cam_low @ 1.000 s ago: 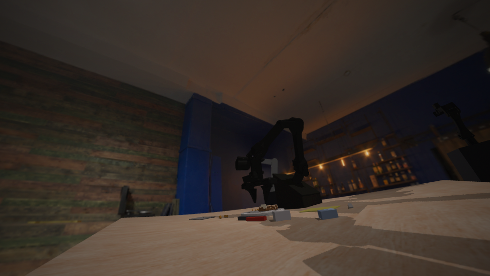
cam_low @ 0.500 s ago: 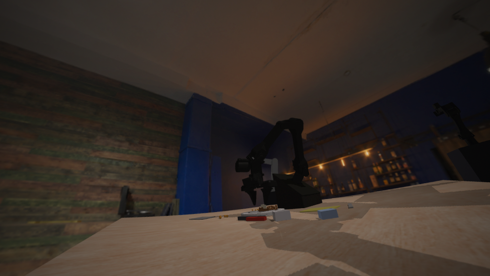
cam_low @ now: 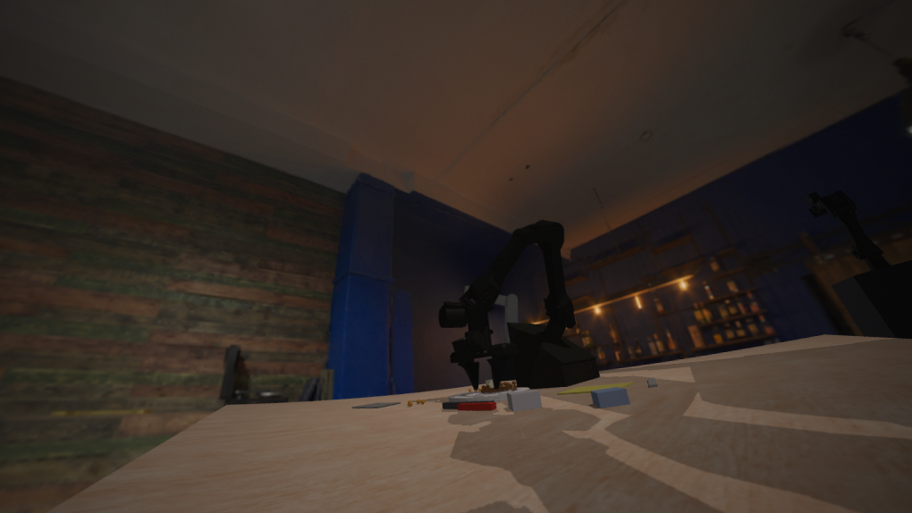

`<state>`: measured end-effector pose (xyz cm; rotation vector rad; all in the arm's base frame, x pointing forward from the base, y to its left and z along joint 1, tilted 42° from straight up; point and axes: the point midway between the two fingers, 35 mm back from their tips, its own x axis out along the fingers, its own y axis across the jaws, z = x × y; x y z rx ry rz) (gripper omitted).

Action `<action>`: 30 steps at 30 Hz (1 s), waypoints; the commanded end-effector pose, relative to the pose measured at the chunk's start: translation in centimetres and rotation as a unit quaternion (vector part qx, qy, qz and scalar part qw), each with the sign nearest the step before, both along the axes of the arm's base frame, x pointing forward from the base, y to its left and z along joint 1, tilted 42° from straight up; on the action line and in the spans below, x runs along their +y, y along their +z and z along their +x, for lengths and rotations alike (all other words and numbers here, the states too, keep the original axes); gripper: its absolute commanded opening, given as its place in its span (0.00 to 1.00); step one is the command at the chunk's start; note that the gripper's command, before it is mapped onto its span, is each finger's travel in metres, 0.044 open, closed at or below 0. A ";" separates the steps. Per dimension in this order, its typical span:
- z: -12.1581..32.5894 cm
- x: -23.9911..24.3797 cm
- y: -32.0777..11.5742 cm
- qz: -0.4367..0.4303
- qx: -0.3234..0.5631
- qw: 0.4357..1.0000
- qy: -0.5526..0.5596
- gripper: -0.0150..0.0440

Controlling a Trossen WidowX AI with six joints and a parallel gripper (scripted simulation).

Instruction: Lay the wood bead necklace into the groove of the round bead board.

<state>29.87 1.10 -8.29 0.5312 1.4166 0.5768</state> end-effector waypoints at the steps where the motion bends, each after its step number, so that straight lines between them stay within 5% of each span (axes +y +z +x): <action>1: 0.0 0.0 0.0 0.000 0.000 1.000 0.000 0.74; 9: 0.0 0.0 0.0 0.000 0.000 1.000 0.000 0.38; 20: 0.0 0.0 0.0 0.000 0.000 1.000 0.000 0.25; 30: 0.0 0.0 0.0 0.000 0.000 1.000 0.000 0.25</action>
